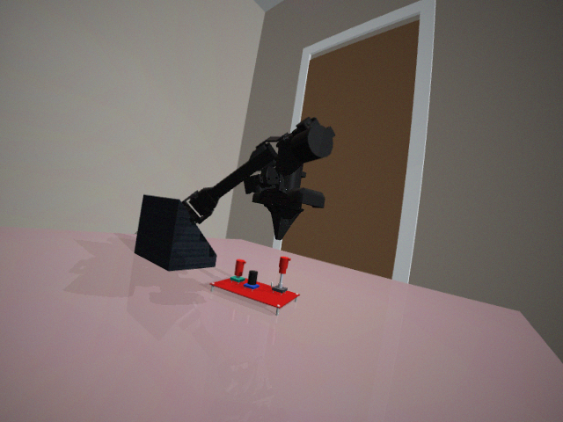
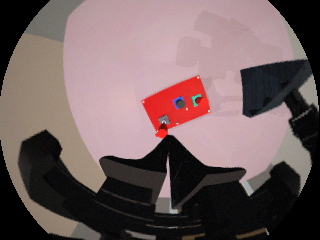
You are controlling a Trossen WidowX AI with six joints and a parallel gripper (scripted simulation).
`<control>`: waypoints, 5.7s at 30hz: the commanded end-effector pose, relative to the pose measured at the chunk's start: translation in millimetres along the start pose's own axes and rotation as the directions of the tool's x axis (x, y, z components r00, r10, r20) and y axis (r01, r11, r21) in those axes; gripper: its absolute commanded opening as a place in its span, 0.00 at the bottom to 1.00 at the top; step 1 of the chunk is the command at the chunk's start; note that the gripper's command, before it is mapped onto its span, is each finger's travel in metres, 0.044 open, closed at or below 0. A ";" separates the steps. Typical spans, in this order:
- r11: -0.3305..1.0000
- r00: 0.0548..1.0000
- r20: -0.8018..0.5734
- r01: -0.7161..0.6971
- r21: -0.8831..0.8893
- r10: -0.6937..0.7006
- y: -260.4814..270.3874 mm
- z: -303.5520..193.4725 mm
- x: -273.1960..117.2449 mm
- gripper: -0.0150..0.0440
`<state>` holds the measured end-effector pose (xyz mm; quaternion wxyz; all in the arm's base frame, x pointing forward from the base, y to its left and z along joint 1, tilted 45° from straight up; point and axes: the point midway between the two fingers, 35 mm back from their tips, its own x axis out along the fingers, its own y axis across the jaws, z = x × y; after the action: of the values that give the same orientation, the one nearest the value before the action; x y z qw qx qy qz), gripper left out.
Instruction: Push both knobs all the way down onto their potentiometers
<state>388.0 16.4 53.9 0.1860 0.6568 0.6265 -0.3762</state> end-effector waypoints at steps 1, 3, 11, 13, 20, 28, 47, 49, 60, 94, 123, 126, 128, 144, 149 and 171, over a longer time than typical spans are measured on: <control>0.992 1.000 -0.006 0.001 0.127 0.000 3.6 -5.2 -3.9 0.25; 0.981 1.000 -0.006 0.004 0.195 -0.002 4.7 -7.1 -5.1 0.25; 0.891 1.000 -0.006 0.014 0.454 -0.012 9.1 -14.4 -10.1 0.25; 0.869 1.000 -0.006 0.015 0.494 -0.014 9.7 -15.6 -10.9 0.25; 0.866 1.000 -0.006 0.016 0.499 -0.014 9.8 -16.0 2.5 0.25; 0.867 1.000 -0.007 0.016 0.499 -0.014 9.6 -16.1 10.4 0.25; 0.867 1.000 -0.008 0.016 0.499 -0.015 9.2 -16.4 28.7 0.25; 0.867 1.000 -0.008 0.016 0.499 -0.015 9.2 -16.4 29.2 0.25; 0.867 1.000 -0.008 0.017 0.499 -0.015 9.2 -16.4 32.1 0.25; 0.867 1.000 -0.008 0.017 0.499 -0.015 8.9 -16.6 41.1 0.25; 0.867 1.000 -0.009 0.017 0.498 -0.015 8.7 -16.8 55.1 0.25; 0.867 1.000 -0.009 0.017 0.498 -0.015 8.6 -16.9 56.0 0.25; 0.867 1.000 -0.009 0.017 0.498 -0.015 8.6 -16.9 56.0 0.25; 0.867 1.000 -0.010 0.018 0.498 -0.015 8.5 -17.0 63.3 0.25; 0.867 1.000 -0.010 0.018 0.498 -0.015 8.5 -17.0 65.6 0.25; 0.867 1.000 -0.010 0.018 0.498 -0.015 8.3 -17.2 76.4 0.25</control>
<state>395.2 59.3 21.7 -0.0001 0.6892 0.4973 -0.5270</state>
